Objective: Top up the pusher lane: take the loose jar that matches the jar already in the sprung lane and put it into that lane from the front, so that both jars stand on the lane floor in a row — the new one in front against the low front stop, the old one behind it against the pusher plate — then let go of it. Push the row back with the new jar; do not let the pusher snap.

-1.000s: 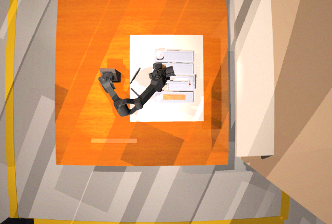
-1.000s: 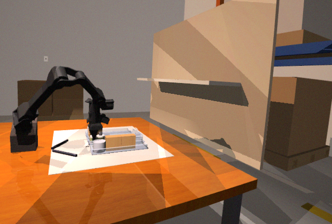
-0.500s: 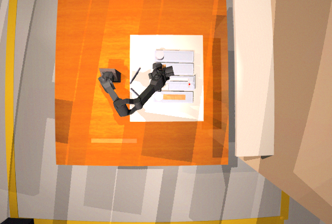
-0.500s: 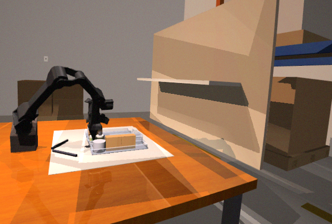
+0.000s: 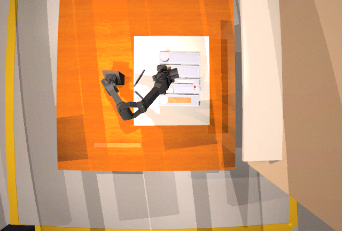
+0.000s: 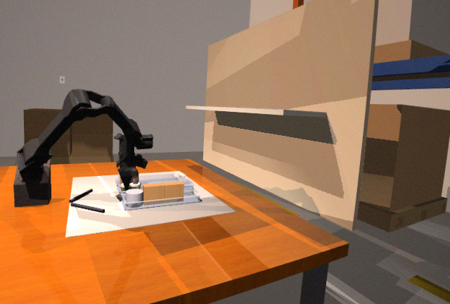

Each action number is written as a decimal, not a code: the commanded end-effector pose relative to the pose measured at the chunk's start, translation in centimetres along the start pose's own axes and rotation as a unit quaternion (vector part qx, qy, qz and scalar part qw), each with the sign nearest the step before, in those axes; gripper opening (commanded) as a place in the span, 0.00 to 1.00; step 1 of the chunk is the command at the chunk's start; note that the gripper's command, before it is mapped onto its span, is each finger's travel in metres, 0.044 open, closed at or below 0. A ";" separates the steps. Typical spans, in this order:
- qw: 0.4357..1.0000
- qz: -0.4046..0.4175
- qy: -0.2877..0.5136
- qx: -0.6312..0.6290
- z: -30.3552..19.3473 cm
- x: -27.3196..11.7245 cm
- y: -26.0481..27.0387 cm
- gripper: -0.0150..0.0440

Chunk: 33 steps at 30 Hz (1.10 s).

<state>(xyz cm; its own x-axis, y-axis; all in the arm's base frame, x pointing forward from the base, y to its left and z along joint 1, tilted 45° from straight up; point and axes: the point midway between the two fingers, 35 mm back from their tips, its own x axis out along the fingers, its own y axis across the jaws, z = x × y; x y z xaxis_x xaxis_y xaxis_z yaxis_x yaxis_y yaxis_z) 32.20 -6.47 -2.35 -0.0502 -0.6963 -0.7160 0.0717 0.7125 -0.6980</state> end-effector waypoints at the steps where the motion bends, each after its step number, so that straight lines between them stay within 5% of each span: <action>1: 1.000 -0.001 -0.001 0.002 -0.1 0.0 0.0 0.25; 6: 1.000 -0.001 -0.001 0.002 -0.1 0.0 0.0 0.25; 17: 1.000 -0.001 -0.001 0.002 0.0 0.0 0.0 0.72; 33: 1.000 0.000 -0.001 0.002 -0.2 -2.0 0.1 0.72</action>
<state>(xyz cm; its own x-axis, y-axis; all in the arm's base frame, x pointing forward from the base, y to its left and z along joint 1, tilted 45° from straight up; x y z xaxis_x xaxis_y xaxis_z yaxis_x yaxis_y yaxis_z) 32.09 -5.20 -1.16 -0.0506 -0.6999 -0.7124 0.0666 0.7094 -0.7017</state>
